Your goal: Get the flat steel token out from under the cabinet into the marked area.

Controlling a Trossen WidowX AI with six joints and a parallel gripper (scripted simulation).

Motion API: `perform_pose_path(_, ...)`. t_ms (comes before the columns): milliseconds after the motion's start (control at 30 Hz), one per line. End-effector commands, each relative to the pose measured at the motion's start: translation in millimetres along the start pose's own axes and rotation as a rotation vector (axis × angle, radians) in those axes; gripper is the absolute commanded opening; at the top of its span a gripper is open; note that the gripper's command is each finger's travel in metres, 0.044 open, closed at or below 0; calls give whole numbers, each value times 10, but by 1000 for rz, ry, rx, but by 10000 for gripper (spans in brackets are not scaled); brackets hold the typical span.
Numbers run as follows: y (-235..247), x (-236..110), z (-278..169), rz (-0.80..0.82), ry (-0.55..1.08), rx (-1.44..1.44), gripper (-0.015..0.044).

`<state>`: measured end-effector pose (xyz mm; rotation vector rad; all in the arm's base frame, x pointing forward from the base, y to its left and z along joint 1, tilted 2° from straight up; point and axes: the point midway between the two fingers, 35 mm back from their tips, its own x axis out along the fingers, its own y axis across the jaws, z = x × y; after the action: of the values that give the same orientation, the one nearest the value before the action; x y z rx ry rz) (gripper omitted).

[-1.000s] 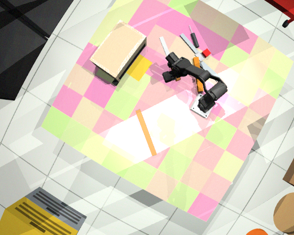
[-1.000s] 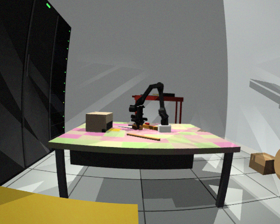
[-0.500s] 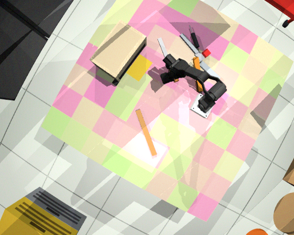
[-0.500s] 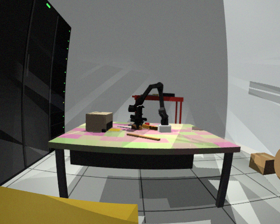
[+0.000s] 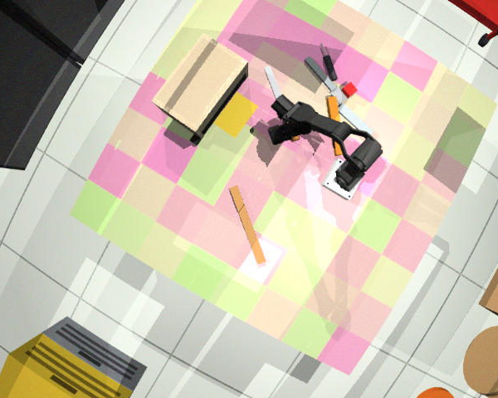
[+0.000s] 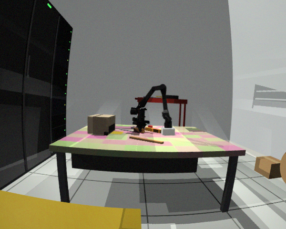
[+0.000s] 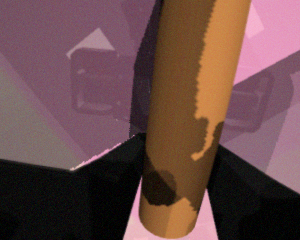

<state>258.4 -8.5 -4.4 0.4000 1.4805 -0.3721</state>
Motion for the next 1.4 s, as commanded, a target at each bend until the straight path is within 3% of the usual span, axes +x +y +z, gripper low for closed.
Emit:
perform_pose_path(0,56,-7,-7,2,-3,-2,0)
perform_pose_path(1367,388,-8,-236,5,0,-2,0)
